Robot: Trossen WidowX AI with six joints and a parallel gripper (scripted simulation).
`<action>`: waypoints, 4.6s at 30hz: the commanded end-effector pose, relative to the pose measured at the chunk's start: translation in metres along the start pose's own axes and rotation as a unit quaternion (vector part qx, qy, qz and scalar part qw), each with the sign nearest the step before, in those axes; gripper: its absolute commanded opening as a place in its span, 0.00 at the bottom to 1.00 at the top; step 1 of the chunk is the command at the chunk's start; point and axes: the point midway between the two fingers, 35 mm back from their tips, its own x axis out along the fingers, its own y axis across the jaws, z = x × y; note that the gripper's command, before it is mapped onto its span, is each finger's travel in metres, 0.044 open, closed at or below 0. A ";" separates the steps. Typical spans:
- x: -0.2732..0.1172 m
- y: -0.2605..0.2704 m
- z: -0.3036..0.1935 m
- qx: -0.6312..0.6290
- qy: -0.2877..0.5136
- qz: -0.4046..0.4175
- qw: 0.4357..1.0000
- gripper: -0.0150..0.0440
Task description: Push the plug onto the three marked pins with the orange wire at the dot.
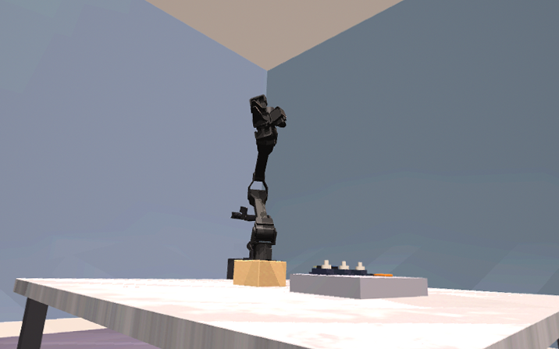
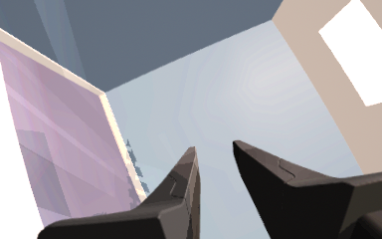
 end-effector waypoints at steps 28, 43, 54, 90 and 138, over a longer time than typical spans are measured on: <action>0.019 0.078 0.083 0.236 -0.159 0.096 0.954 0.45; 0.010 0.116 0.120 0.339 -0.215 0.164 0.901 0.45; -0.002 0.143 0.145 0.405 -0.247 0.218 0.853 0.45; -0.080 0.242 0.219 0.523 -0.294 0.447 0.663 0.45; -0.113 0.395 0.278 -0.218 -0.475 0.475 0.708 0.45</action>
